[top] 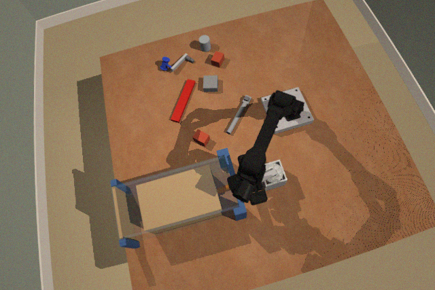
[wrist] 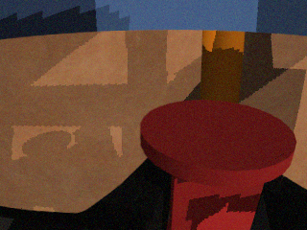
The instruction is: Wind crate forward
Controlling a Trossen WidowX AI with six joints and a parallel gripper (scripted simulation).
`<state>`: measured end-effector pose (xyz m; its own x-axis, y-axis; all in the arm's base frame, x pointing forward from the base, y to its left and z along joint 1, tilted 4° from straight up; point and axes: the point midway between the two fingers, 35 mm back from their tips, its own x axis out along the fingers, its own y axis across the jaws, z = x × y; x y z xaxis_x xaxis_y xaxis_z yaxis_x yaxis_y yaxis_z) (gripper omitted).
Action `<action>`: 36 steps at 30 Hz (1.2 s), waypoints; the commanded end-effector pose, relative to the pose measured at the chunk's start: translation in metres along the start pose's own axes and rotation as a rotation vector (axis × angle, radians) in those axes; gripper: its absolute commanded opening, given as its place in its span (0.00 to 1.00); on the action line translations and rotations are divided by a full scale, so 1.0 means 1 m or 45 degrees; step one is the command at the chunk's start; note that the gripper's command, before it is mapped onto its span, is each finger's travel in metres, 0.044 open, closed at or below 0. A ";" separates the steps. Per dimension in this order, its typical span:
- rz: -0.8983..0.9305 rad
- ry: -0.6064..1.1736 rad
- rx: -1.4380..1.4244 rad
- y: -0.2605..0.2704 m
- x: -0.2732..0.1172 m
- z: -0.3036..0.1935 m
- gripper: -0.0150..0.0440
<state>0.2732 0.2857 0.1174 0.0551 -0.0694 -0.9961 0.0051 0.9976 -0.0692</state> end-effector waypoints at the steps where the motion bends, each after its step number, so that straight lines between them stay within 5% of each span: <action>1: 0.038 0.008 -0.019 0.017 0.000 -0.007 0.25; 36: 0.041 0.011 -0.020 0.046 -0.001 -0.028 0.25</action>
<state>0.2637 0.3092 0.1160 0.0636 -0.0732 -0.9953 0.0299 0.9970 -0.0714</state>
